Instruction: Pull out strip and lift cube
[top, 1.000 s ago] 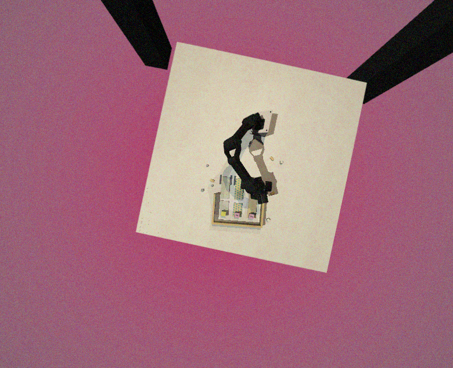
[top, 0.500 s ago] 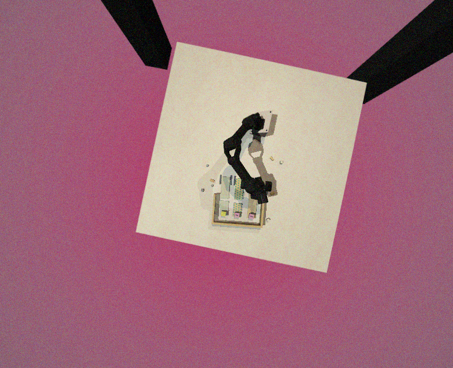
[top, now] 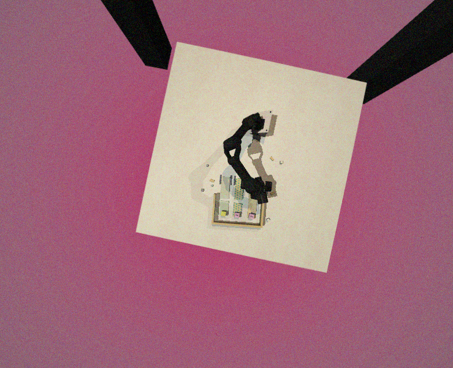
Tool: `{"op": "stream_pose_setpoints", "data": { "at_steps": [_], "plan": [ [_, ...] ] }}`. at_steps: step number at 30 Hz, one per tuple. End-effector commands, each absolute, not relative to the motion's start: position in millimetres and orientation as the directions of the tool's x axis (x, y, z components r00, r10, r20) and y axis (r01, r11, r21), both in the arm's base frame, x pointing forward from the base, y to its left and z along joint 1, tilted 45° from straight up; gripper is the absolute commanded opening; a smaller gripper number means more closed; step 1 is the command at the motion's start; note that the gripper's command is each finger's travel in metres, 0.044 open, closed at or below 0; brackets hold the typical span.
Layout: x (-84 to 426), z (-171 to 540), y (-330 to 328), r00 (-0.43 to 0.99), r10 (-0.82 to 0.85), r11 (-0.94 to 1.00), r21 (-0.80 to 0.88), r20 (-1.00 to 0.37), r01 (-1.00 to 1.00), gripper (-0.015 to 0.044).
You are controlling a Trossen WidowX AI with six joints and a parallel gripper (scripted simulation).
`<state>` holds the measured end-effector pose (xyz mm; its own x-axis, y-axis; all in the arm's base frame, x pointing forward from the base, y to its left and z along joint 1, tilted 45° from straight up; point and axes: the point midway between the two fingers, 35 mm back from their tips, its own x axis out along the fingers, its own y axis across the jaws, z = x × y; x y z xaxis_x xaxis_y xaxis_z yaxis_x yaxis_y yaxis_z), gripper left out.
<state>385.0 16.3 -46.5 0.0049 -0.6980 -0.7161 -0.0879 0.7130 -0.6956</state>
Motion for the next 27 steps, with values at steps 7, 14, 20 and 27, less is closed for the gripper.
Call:
{"op": "stream_pose_setpoints", "data": {
  "at_steps": [7, 14, 20, 27],
  "plan": [
    [384, -49, 13, 0.003, -0.702, 0.709, -0.699, -0.713, -0.090, 0.0000],
    [374, -49, 13, 0.002, -0.702, 0.709, -0.699, -0.713, -0.090, 0.0000],
    [364, -48, 12, 0.002, -0.702, 0.709, -0.699, -0.713, -0.091, 0.0000],
    [354, -48, 11, 0.002, -0.702, 0.709, -0.699, -0.713, -0.091, 0.0000]
  ]
}}
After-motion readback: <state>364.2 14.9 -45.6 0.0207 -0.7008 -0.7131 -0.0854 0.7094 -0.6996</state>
